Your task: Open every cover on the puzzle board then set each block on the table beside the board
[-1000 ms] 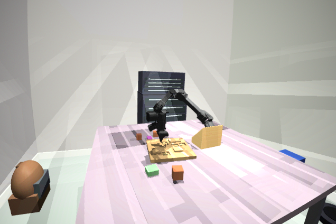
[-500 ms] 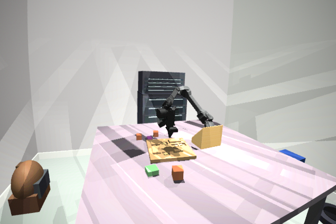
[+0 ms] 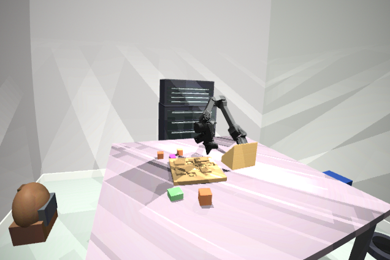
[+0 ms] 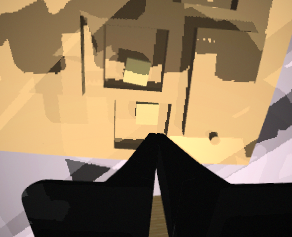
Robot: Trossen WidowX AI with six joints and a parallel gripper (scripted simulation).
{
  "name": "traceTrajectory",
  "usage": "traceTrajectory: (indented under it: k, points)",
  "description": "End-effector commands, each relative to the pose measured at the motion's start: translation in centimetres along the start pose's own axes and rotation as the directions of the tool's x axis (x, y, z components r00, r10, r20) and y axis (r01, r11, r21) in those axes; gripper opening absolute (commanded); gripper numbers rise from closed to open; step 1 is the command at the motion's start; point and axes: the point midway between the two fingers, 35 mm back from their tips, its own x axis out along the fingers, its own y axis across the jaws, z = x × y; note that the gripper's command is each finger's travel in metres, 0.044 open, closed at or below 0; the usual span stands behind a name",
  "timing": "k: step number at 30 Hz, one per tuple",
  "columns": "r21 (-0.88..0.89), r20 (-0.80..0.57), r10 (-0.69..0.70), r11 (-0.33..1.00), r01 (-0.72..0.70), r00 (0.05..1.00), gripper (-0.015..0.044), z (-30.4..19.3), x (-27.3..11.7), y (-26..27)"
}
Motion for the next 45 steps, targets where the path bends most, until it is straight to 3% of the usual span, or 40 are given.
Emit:
traceTrajectory:
  k: [1,15,45]
  points:
    - [0.004,-0.005,0.004,1.000,-0.004,1.000,0.0000,-1.0,0.2,0.0]
    - [0.004,-0.005,0.002,1.000,-0.002,1.000,0.0000,-1.2,5.2,0.1]
    - [0.004,-0.005,0.002,1.000,-0.002,1.000,0.0000,-1.4,6.4,0.2]
